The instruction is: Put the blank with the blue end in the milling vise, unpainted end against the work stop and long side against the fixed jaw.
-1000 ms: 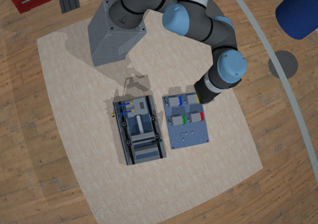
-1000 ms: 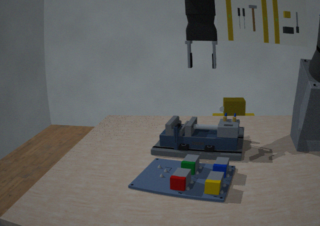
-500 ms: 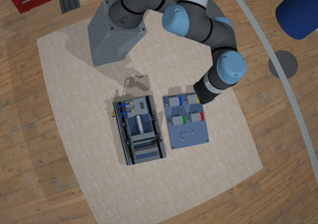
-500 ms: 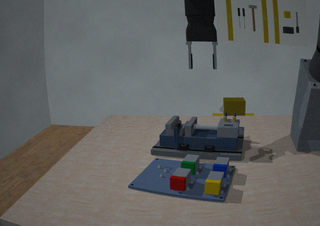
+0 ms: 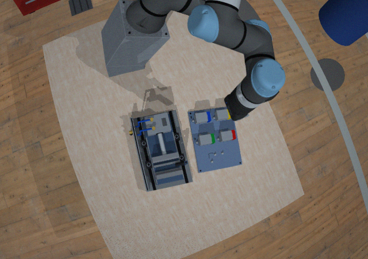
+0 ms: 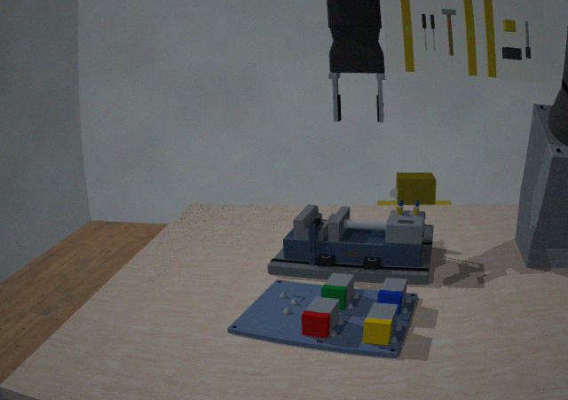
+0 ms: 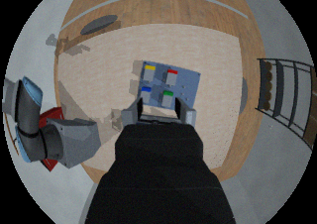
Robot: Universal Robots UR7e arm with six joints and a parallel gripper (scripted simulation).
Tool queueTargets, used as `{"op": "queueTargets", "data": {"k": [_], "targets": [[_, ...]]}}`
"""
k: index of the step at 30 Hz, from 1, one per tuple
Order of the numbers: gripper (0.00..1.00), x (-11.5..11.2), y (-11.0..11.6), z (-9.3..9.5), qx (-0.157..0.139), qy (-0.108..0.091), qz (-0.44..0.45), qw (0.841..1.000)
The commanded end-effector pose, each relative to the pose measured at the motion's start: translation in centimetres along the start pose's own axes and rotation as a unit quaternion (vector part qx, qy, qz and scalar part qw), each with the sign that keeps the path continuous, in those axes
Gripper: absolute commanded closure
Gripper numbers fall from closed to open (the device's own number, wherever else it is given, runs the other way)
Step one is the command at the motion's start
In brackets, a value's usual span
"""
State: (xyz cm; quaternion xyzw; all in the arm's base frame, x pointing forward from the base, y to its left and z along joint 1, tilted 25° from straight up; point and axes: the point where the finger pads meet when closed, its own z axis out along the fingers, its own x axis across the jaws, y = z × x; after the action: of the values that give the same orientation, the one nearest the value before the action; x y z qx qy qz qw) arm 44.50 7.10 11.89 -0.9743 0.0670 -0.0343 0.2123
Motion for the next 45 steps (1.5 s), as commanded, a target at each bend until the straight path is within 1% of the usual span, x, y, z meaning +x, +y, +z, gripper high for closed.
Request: {"op": "queueTargets", "data": {"k": [1, 45], "targets": [[0.0, 0.12, -0.06, -0.24, -0.001, 0.002, 0.087, 0.996], [0.0, -0.06, -0.05, -0.08, -0.001, 0.002, 0.094, 0.996]]}}
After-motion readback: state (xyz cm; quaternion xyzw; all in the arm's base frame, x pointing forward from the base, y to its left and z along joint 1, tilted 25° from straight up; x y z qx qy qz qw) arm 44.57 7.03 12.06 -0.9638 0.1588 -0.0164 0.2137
